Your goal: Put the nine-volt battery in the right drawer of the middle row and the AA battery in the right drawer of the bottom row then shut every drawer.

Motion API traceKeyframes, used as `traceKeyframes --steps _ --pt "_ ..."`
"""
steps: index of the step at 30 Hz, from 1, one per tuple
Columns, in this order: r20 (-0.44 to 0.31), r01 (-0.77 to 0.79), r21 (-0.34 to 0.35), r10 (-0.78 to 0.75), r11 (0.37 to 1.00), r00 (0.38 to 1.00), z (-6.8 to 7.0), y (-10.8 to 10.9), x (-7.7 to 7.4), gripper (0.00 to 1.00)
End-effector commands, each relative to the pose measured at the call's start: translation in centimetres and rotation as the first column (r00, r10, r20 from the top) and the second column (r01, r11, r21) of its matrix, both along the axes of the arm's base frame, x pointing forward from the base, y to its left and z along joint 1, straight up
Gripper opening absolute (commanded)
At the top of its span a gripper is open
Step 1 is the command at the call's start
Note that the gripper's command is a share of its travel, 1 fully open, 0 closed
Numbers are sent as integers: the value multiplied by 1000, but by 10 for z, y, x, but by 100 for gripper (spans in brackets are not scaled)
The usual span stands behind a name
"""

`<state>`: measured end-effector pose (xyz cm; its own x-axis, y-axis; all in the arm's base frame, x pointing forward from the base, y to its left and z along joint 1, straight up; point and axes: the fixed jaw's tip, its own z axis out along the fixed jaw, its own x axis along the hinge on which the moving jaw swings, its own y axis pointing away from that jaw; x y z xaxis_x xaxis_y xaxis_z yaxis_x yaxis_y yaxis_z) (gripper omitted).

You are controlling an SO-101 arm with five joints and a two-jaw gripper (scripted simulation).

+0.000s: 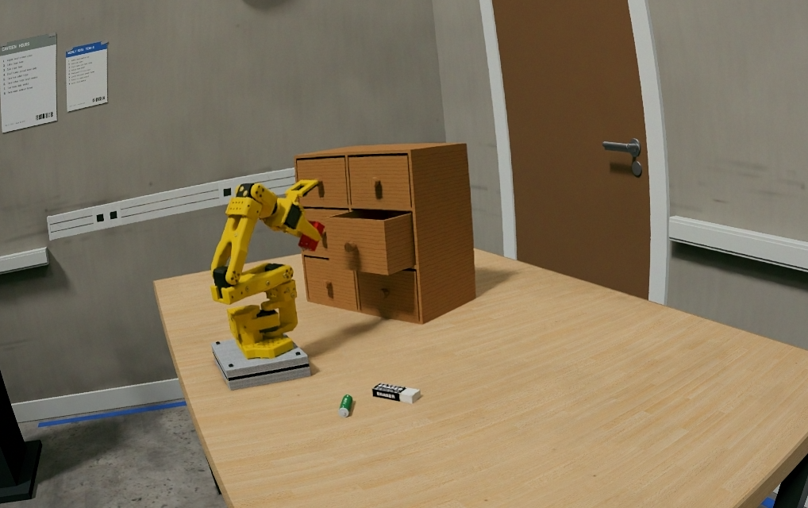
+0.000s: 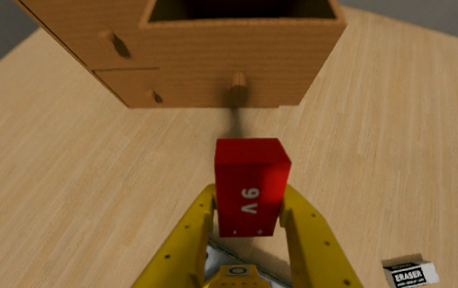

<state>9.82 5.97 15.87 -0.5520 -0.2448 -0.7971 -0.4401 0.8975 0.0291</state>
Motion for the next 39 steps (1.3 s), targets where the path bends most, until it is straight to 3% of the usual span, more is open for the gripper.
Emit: traceKeyframes --steps 1,4,16,21,33,39 --pt "57 -13 23 12 1000 998 11 0 -3 0" --pt "57 -13 23 12 1000 998 11 0 -3 0" --pt "270 -35 120 2 992 963 59 -2 -5 0" --pt "270 -35 120 2 992 963 59 -2 -5 0" --pt "272 -25 116 -8 993 962 59 14 29 0" --pt "272 -24 116 -9 993 962 59 16 32 0"
